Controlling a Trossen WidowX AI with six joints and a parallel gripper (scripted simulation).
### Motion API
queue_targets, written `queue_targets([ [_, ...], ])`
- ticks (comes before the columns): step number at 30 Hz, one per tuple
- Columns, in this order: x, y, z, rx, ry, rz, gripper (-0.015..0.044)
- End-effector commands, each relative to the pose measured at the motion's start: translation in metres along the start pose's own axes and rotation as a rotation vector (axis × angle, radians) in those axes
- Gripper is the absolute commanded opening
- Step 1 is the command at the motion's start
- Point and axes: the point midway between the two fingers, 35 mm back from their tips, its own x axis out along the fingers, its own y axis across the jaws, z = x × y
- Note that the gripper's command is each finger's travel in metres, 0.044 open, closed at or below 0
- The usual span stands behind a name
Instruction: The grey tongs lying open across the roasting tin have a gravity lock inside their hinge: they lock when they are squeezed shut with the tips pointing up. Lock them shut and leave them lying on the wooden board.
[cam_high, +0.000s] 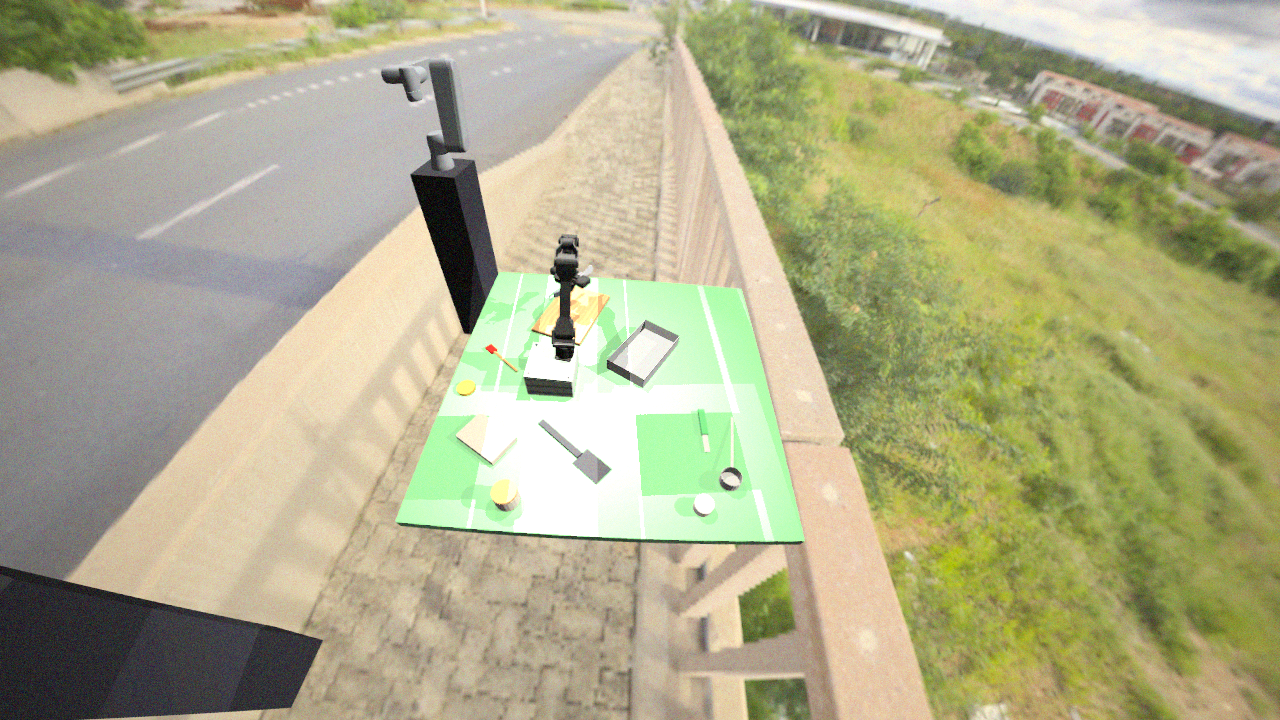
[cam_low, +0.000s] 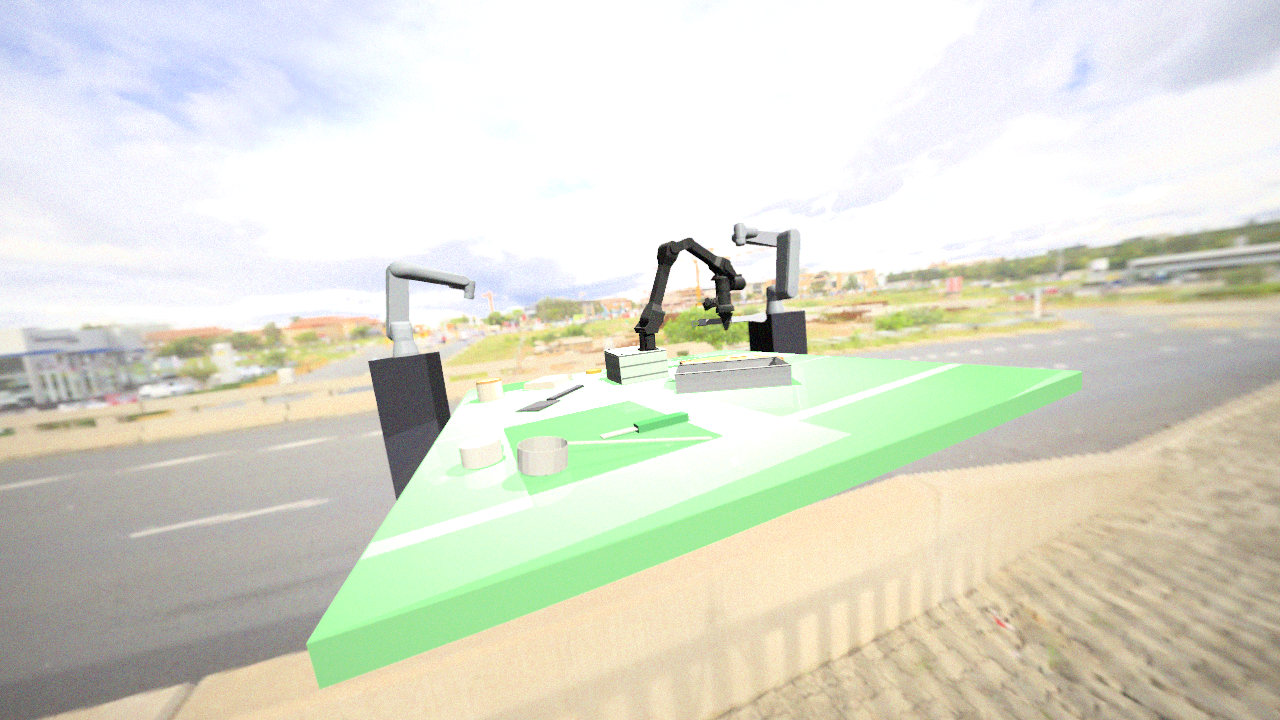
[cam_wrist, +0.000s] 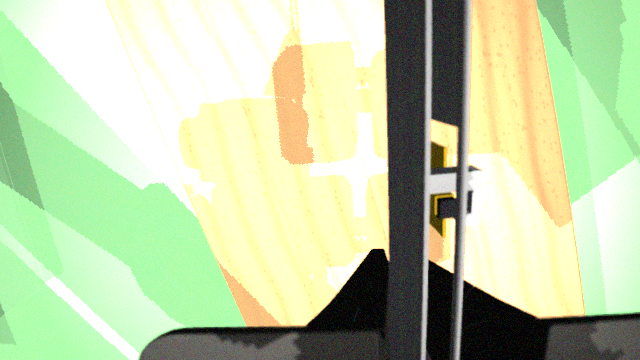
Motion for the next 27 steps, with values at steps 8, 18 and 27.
queue_targets([
  [8,0.018,-0.001,-0.001,0.0,-0.001,-0.003,-0.015],
  [18,0.035,-0.002,-0.001,-0.001,-0.001,-0.003,-0.015],
  [27,0.05,-0.001,-0.001,-0.001,-0.001,-0.003,-0.015],
])
